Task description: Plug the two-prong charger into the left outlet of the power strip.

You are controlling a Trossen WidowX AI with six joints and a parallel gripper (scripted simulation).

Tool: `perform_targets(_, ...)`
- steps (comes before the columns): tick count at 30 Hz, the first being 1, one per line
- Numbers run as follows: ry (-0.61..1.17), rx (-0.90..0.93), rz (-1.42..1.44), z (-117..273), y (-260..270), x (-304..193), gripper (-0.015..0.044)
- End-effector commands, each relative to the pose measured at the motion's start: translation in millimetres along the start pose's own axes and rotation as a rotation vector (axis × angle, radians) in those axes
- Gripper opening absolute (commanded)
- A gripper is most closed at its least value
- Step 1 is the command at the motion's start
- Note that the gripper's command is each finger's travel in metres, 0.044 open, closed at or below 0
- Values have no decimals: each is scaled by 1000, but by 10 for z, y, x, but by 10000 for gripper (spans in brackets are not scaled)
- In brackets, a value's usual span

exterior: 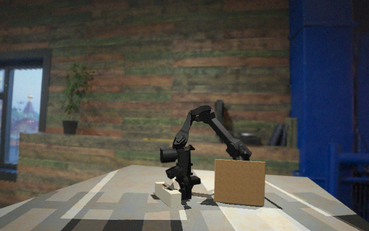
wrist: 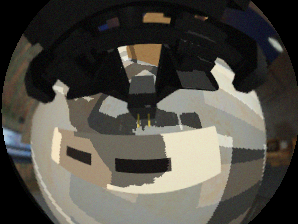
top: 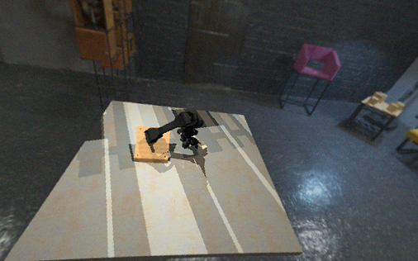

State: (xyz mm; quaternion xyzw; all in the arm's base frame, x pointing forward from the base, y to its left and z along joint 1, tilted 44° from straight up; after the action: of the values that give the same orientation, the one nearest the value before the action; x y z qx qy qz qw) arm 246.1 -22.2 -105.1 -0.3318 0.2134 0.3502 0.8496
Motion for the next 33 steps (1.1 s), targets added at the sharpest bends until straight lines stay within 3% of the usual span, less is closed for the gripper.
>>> perform_targets(1,0,5,5,1,7,5,0)
perform_targets(33,-1,4,5,9,-12,86,0)
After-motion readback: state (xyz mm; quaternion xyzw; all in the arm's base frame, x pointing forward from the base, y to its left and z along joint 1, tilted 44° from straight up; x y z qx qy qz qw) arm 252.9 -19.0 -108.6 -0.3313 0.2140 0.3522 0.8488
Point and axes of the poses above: the point midway between the two fingers, 35 mm back from their tips, its own z axis back along the fingers, its own y axis across the jaws, x = y × z, the point moved 1 cm from there along z, back along the fingers, and after that the axes turned 15 degrees about z, right-handed, at the moved point
